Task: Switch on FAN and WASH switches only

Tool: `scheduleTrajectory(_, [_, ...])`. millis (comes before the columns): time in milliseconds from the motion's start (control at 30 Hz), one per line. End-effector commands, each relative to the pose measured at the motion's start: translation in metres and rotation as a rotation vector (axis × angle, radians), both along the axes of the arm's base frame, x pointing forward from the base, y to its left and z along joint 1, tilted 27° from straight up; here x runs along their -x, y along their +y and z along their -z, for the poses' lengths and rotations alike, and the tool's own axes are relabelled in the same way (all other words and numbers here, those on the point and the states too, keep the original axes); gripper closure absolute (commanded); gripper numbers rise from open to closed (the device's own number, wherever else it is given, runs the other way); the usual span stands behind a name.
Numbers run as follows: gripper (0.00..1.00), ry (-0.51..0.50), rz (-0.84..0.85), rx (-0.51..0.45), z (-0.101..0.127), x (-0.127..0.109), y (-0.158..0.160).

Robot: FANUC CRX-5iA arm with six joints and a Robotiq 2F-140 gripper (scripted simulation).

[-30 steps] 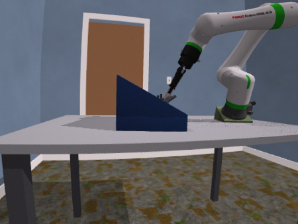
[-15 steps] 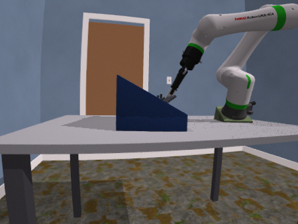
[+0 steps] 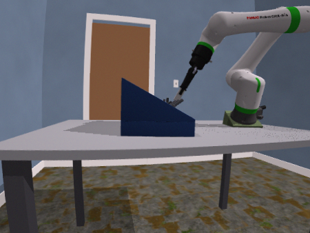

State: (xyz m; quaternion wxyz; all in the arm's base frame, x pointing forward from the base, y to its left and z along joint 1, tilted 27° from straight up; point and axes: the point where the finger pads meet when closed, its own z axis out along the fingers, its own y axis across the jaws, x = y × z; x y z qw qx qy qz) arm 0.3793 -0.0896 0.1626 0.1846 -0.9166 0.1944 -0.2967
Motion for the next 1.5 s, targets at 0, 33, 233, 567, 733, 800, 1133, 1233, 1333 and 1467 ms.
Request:
scheduleTrajectory(0, [1.00, 0.000, -0.001, -0.001, -0.017, 0.014, -0.005])
scheduleTrajectory(33, [1.00, 0.000, -0.001, -0.001, -0.022, 0.018, -0.007])
scheduleTrajectory(233, [1.00, 0.000, -0.001, -0.001, -0.041, 0.034, -0.012])
scheduleTrajectory(567, [1.00, 0.000, -0.001, -0.001, -0.063, 0.051, -0.019])
scheduleTrajectory(733, [0.00, 0.000, -0.001, -0.001, -0.063, 0.051, -0.019])
scheduleTrajectory(800, [0.00, 0.000, -0.001, -0.001, -0.063, 0.051, -0.019])
scheduleTrajectory(1133, [0.00, 0.000, -0.001, -0.001, -0.063, 0.051, -0.019])
scheduleTrajectory(1233, [0.00, 0.000, -0.001, -0.001, -0.063, 0.051, -0.019])
scheduleTrajectory(1333, [0.00, 0.000, -0.001, -0.001, -0.063, 0.051, -0.019])
scheduleTrajectory(1467, [0.00, 0.000, -0.001, -0.001, -0.063, 0.051, -0.019])
